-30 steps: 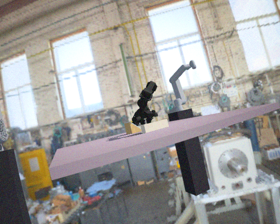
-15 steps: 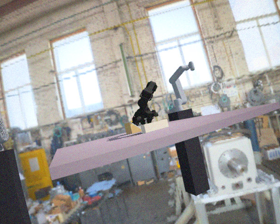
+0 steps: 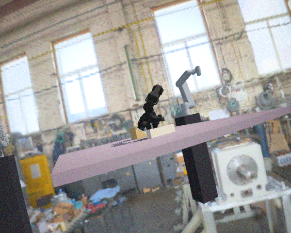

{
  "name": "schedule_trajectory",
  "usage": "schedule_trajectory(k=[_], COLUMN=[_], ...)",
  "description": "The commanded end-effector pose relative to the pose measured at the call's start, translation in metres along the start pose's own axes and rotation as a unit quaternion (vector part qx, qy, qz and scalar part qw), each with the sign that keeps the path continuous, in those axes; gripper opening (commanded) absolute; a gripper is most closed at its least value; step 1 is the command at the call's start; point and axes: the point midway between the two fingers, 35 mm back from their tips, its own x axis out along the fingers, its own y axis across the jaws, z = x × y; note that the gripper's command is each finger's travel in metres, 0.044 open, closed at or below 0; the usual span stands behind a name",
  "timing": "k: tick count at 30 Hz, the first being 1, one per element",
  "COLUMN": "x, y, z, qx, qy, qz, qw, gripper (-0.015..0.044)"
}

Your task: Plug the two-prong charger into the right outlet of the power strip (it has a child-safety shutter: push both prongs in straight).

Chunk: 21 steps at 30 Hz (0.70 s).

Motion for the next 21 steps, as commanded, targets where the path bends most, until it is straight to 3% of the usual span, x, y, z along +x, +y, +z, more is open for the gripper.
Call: schedule_trajectory(k=[1, 21], x=[-0.0013, -0.0005], y=[0.0002, 0.0003], z=[0.0084, 0.0059], qx=[-0.011, -0.010], qy=[-0.013, -0.013], qz=[-0.004, -0.004], qw=[1.000, 1.000], gripper=[0.0000, 0.0000])
